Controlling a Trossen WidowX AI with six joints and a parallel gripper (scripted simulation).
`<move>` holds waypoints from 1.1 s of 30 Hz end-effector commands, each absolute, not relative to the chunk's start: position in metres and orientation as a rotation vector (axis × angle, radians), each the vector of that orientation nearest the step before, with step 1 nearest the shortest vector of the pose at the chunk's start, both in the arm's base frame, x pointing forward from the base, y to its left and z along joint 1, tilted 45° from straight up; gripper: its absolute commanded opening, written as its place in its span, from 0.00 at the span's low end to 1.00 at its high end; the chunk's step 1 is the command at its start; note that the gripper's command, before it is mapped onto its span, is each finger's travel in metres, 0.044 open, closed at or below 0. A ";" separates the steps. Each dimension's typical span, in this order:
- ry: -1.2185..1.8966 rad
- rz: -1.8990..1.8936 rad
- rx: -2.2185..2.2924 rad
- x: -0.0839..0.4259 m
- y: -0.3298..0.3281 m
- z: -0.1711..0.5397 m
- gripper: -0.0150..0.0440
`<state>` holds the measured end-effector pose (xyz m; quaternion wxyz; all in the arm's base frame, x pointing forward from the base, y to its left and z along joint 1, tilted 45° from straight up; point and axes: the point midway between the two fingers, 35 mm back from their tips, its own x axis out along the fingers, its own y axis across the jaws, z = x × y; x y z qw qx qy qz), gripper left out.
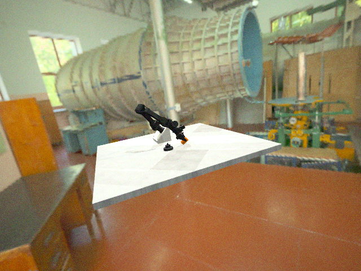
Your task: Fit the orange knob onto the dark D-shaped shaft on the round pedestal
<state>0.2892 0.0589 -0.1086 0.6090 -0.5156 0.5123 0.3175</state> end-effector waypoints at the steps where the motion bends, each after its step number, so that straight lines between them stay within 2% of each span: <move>1: 1.125 0.773 -1.159 0.287 0.056 -0.106 0.56; 33: 0.763 0.975 -0.930 0.275 0.033 -0.092 0.56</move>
